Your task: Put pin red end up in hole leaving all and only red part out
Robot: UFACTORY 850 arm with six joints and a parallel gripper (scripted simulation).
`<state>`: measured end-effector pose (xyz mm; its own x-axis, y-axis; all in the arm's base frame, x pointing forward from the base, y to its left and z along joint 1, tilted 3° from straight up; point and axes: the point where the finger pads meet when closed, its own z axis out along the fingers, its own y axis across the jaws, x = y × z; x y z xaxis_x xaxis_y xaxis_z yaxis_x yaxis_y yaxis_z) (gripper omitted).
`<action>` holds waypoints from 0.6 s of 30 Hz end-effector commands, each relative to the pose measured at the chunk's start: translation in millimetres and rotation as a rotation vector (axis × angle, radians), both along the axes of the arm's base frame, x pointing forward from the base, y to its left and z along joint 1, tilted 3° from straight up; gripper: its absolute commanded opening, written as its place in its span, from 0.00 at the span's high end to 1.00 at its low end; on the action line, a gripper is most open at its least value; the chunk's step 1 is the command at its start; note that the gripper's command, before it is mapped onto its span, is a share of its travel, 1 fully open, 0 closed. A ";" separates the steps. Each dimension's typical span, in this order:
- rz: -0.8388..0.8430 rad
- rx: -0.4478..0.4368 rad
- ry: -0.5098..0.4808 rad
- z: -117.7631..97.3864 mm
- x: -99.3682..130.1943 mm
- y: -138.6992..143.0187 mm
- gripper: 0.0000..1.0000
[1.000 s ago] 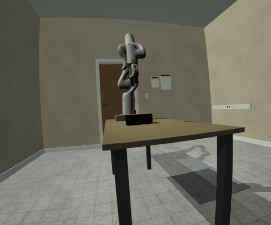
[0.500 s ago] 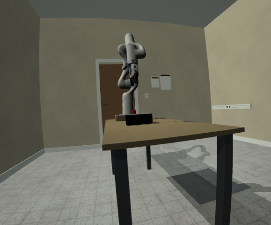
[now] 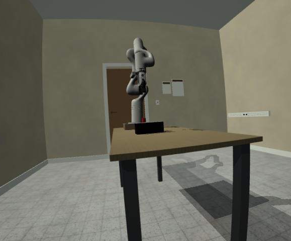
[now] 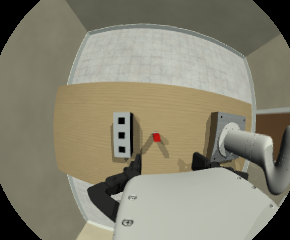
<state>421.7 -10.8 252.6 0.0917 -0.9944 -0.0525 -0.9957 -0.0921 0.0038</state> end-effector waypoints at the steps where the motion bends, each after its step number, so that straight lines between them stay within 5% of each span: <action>1: 0.001 -0.002 -0.002 -69.2 0.1 3.5 0.00; 4: 0.001 -0.002 -0.002 -75.8 0.2 3.8 0.00; 11: 0.001 -0.002 -0.002 -149.1 -0.6 7.7 0.00; 17: 0.001 -0.002 -0.002 -149.1 -0.6 7.7 0.00; 18: 0.000 -0.002 -0.001 -179.5 -2.0 9.1 0.00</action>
<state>414.7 -4.1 112.8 0.0914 -0.9947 -0.0465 -0.9957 -0.0919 0.0083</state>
